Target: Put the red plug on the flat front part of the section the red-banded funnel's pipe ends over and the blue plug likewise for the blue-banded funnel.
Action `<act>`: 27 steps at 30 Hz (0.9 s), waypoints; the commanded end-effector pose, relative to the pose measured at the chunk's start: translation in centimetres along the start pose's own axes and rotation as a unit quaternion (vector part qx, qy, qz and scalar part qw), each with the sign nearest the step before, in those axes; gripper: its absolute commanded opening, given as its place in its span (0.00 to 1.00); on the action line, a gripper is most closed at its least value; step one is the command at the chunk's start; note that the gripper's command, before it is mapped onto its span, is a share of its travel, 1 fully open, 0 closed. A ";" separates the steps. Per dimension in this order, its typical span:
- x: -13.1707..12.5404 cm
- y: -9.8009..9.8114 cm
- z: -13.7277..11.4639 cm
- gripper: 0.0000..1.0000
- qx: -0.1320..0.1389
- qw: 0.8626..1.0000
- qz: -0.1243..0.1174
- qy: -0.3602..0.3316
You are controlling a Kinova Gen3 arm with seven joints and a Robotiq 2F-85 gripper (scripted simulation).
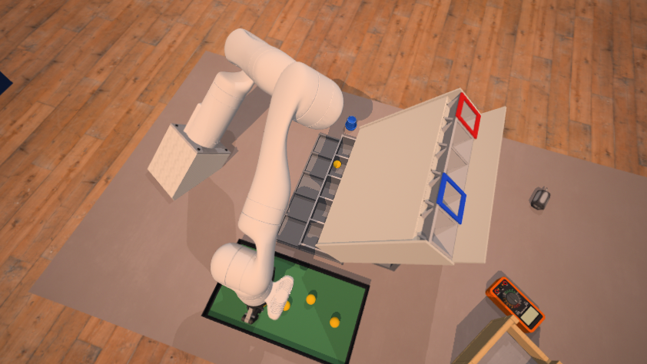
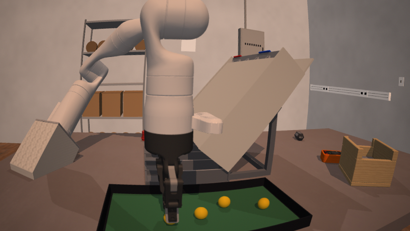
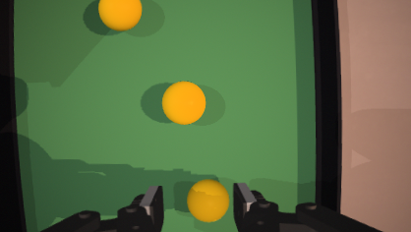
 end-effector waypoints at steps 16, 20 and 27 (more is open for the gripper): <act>0.0 -0.7 0.1 0.50 0.000 1.000 0.001 0.000; 0.0 -1.5 0.0 0.50 0.000 1.000 0.001 0.000; 0.0 -1.5 0.0 0.50 0.000 1.000 0.001 0.000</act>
Point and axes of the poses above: the point where the finger pads meet when closed, its own y axis back along the fingers, its own x axis across the jaws, z = x × y, the point moved 10 cm from there along y, back along the fingers, and after that the axes turned 7 degrees about y, right-handed, at the moved point
